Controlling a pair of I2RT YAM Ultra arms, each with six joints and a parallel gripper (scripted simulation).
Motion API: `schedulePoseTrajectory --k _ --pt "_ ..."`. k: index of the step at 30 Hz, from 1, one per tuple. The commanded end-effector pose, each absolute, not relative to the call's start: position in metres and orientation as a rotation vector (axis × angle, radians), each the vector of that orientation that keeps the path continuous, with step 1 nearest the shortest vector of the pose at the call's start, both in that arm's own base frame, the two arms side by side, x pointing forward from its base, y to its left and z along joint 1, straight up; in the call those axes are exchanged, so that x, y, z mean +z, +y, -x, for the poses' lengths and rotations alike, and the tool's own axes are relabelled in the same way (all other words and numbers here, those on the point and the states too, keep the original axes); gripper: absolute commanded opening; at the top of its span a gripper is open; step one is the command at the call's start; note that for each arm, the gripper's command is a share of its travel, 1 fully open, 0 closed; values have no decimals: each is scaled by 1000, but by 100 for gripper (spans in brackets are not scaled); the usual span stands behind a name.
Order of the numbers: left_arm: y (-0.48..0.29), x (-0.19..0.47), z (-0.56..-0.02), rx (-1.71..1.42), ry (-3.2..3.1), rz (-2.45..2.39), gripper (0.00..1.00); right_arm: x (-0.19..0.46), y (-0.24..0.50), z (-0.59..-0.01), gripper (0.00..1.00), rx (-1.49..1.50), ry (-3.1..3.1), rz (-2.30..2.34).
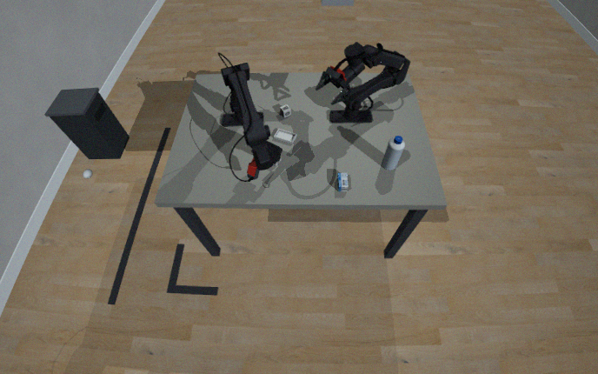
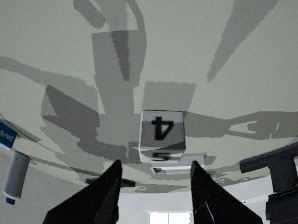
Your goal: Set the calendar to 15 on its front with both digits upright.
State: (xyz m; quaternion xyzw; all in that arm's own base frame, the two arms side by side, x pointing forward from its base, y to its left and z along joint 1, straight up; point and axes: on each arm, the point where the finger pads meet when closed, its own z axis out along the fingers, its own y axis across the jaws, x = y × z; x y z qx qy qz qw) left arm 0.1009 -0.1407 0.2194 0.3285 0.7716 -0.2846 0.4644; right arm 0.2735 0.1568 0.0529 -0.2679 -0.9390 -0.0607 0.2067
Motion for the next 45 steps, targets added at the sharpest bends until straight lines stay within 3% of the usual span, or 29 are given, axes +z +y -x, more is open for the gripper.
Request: schedulePoseTrajectory --k 1,39,40,45 --pt "-142 221 -102 -700 1894 -815 100 44 160 -271 64 -174 -2612 753" --pt "-142 223 -100 -708 1884 -818 100 13 167 -259 64 -176 -2613 758" --pt "-142 223 -100 -708 1884 -818 100 13 167 -259 56 -176 -2613 758" --pt "-142 223 -100 -708 1884 -818 100 13 167 -259 51 -176 -2613 758"
